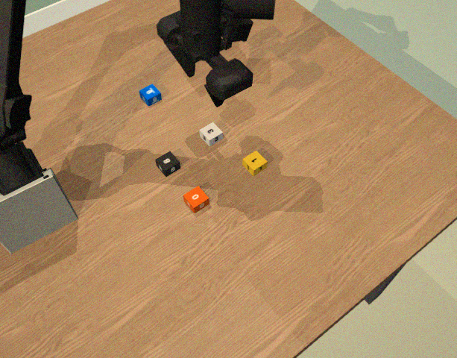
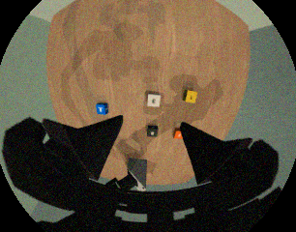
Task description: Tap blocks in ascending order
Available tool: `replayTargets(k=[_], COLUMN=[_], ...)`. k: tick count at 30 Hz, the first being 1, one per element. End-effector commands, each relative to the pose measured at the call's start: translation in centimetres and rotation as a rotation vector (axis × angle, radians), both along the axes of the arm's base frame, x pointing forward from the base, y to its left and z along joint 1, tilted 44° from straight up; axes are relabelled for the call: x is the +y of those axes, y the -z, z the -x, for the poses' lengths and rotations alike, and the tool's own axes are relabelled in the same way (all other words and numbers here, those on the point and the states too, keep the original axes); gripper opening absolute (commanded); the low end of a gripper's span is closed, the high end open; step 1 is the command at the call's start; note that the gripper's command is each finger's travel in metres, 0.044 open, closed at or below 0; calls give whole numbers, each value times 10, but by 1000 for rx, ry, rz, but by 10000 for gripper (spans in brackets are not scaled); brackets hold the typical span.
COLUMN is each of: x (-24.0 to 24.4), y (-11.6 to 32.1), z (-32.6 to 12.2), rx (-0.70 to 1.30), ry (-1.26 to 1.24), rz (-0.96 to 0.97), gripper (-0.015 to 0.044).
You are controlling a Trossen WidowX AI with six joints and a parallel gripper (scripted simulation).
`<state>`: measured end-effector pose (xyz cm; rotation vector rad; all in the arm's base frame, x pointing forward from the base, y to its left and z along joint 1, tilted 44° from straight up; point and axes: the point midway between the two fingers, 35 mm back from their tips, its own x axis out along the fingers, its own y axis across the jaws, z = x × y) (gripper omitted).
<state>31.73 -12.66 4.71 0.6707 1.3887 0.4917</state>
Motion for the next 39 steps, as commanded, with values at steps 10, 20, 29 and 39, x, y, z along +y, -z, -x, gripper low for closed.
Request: replayTargets(k=[10,20,29,39], x=[-4,-5,-87,-92], y=[3,4,72,79], z=[-4,-5,-20,-20], rx=[-19,-19,-21,-21], ry=[-20,-20,-20,-20], rz=[12,12,19,19], gripper=[400,400,400,400])
